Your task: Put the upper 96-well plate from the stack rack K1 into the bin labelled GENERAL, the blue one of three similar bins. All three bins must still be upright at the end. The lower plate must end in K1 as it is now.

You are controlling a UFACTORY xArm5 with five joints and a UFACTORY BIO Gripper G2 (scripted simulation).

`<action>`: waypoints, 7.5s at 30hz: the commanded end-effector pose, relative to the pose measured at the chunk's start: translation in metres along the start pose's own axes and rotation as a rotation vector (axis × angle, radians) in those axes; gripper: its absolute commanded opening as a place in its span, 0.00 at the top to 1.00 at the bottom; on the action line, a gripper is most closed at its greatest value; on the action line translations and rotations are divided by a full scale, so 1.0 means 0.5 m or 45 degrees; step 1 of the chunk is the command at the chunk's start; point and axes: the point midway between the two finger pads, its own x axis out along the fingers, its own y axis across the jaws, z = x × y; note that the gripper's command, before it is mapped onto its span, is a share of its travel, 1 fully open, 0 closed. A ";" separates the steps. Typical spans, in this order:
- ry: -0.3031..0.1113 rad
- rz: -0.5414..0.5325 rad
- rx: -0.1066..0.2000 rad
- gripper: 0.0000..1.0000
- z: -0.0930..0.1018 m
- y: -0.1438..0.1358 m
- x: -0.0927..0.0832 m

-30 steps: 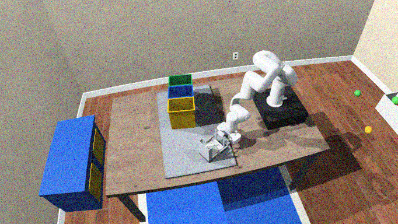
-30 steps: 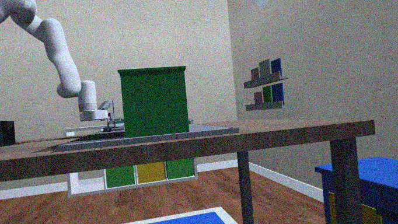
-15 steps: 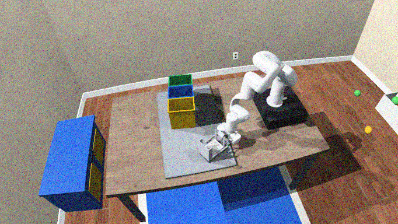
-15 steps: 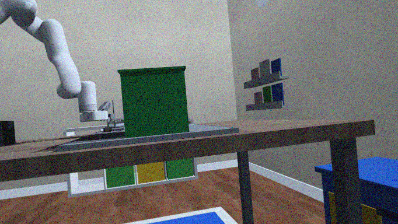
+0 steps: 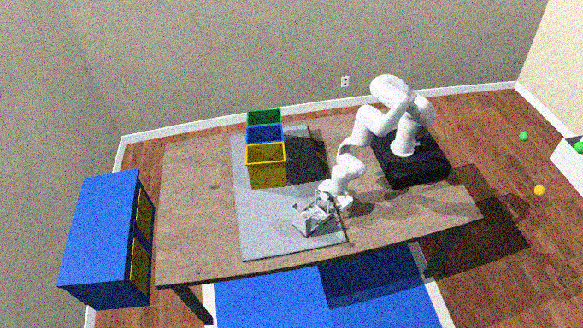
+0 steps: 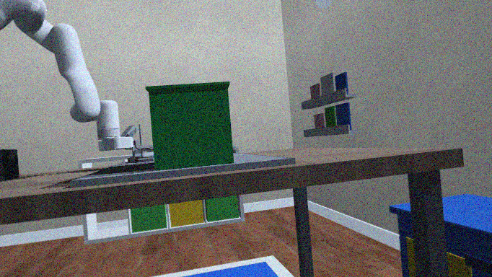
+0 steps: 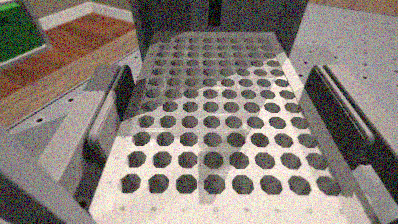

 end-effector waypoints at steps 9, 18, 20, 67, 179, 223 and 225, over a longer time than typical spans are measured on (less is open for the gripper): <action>-0.004 0.000 0.013 1.00 0.002 0.000 0.002; -0.004 0.000 0.013 1.00 0.002 0.000 0.002; -0.004 0.000 0.013 1.00 0.002 0.000 0.002; -0.004 0.000 0.013 1.00 0.030 0.000 0.002; -0.004 0.000 0.013 1.00 0.323 -0.003 0.001; -0.001 -0.594 0.014 1.00 0.362 -0.095 -0.019; -0.001 -0.679 0.014 1.00 0.361 -0.108 -0.022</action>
